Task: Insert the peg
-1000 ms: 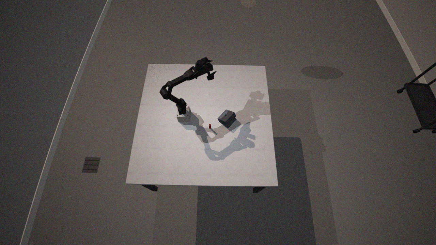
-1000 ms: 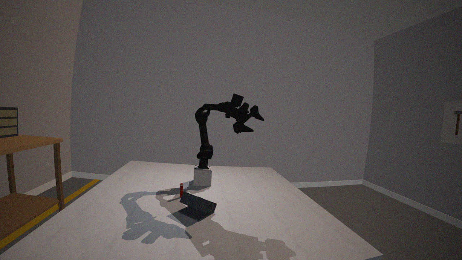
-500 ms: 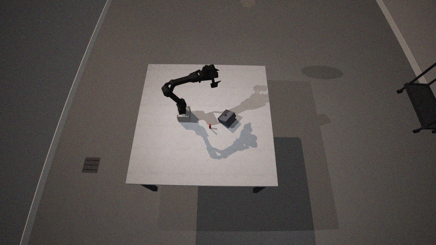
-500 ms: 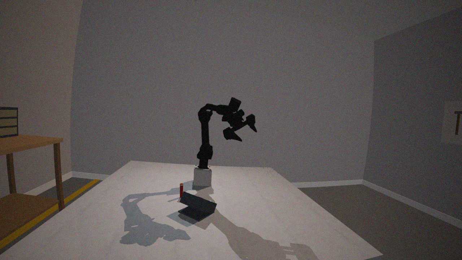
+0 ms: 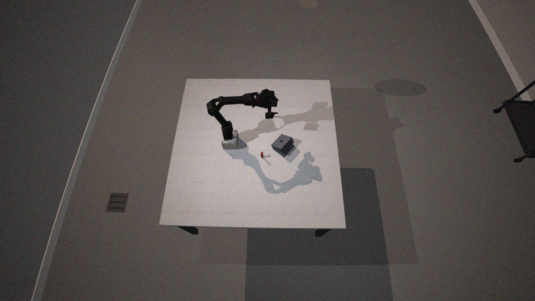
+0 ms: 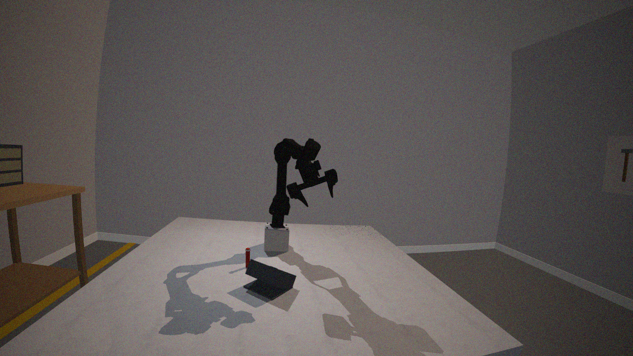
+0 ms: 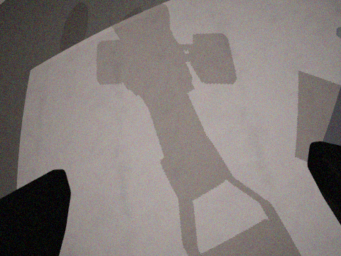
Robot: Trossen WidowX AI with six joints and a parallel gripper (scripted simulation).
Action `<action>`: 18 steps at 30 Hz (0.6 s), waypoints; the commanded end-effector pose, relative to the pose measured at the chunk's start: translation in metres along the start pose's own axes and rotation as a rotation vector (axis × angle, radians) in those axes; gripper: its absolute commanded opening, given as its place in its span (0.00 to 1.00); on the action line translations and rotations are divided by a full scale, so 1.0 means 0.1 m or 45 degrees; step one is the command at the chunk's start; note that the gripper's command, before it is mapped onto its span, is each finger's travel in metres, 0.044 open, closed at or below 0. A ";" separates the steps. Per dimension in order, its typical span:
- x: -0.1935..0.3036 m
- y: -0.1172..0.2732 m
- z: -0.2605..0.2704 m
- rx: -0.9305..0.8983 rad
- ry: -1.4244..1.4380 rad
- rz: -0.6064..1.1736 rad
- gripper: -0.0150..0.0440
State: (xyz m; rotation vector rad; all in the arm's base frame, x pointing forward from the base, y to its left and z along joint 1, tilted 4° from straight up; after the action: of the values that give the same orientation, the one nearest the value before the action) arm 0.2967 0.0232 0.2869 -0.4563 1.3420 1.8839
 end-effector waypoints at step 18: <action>0.13 -0.34 -0.94 0.367 -0.086 0.270 1.00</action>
State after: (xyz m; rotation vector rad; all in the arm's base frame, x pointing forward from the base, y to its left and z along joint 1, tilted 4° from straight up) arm 0.3027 -0.0411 0.2334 -0.1713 1.5870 1.8157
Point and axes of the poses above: the point midway between the two fingers, 35 mm back from their tips, its own y axis back along the fingers, its own z axis across the jaws, x = y × z, the point moved 10 cm from there along y, back along the fingers, and after that the axes turned 6 degrees about y, right-handed, at the moved point
